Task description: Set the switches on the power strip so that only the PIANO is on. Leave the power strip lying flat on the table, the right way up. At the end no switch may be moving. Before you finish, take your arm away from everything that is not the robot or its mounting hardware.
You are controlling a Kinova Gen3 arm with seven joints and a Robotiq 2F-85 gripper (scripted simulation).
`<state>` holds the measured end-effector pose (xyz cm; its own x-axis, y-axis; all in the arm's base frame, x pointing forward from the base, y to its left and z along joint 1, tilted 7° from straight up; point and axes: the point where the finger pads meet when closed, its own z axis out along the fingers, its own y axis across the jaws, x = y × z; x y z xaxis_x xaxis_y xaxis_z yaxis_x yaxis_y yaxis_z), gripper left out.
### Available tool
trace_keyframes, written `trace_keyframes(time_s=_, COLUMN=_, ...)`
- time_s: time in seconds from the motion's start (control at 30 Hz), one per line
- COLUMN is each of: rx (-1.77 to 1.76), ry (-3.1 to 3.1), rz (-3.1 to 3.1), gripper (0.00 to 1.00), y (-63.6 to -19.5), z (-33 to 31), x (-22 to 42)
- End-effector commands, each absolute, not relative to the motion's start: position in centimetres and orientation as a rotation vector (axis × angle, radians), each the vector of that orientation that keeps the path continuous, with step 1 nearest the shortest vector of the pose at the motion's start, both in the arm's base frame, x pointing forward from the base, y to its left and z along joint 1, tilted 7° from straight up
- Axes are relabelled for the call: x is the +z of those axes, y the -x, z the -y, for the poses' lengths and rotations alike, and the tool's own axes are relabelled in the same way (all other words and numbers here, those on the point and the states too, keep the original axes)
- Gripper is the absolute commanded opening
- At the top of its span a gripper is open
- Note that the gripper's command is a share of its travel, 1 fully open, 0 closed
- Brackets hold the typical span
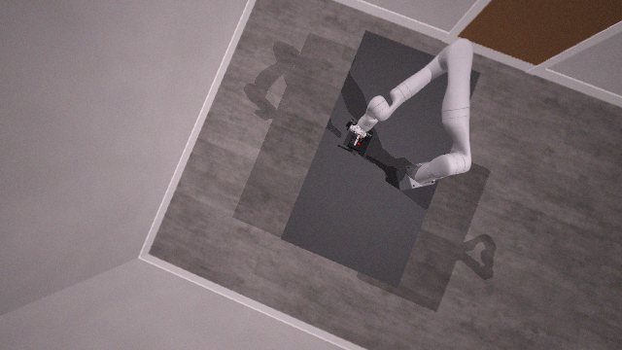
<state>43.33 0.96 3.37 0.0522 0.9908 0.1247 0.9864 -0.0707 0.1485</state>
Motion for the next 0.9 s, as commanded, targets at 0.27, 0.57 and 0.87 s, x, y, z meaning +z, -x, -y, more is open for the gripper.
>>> trace_keyframes(time_s=0.27, rx=0.295, ry=-2.336, rz=-2.033, gripper=1.00, y=-43.0, z=-0.4, x=2.9)
trace_keyframes(time_s=0.57, rx=0.290, ry=-2.372, rz=-1.987, gripper=1.00, y=-42.9, z=-0.2, x=2.6)
trace_keyframes(time_s=0.87, rx=0.281, ry=-2.436, rz=-1.897, gripper=1.00, y=-42.5, z=0.4, x=2.1)
